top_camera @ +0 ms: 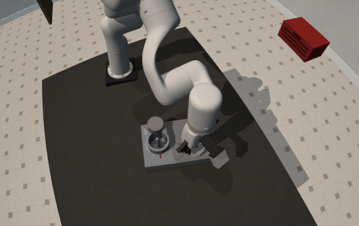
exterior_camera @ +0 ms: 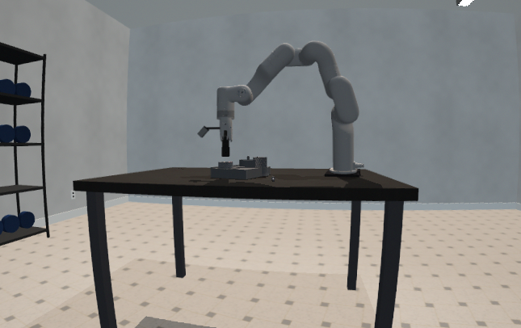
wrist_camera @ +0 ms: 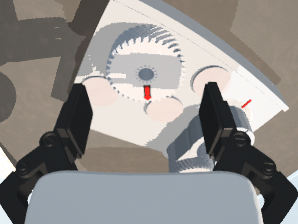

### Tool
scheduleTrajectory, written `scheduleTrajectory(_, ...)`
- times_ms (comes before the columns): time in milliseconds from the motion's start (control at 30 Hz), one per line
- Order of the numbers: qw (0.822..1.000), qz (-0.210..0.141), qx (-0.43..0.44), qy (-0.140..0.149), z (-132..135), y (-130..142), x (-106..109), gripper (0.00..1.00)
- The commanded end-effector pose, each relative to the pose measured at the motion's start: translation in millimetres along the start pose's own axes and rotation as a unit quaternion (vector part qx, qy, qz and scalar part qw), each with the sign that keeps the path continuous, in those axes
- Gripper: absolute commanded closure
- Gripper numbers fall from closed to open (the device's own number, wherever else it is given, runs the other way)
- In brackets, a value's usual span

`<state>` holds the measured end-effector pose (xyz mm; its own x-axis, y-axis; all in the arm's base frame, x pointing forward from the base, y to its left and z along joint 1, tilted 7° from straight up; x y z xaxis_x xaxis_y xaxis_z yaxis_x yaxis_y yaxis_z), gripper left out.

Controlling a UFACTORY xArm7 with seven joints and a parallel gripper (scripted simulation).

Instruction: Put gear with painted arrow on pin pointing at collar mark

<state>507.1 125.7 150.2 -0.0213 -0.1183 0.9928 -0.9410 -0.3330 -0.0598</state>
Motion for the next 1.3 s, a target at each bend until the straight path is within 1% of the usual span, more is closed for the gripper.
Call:
scheduleTrajectory(0, 1.0, 0.003, 0.0, 0.0, 0.5, -1.5, -2.5, 0.07)
scheduleTrajectory(400, 1.0, 0.003, 0.0, 0.0, 0.6, -1.4, -6.1, 0.07)
scheduleTrajectory(1267, 1.0, 0.003, 0.0, 0.0, 0.8, -2.6, -6.2, 0.07)
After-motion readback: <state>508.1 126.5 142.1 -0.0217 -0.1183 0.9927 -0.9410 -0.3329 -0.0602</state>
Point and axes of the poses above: the point where the finger pads meet when closed, its own x axis back along the fingers, its own z axis across the jaws, y = z × x, the point moved 4 cm from there along x, back along the fingers, and after that the axes turned 5 degrees about x, right-handed, at the moved point
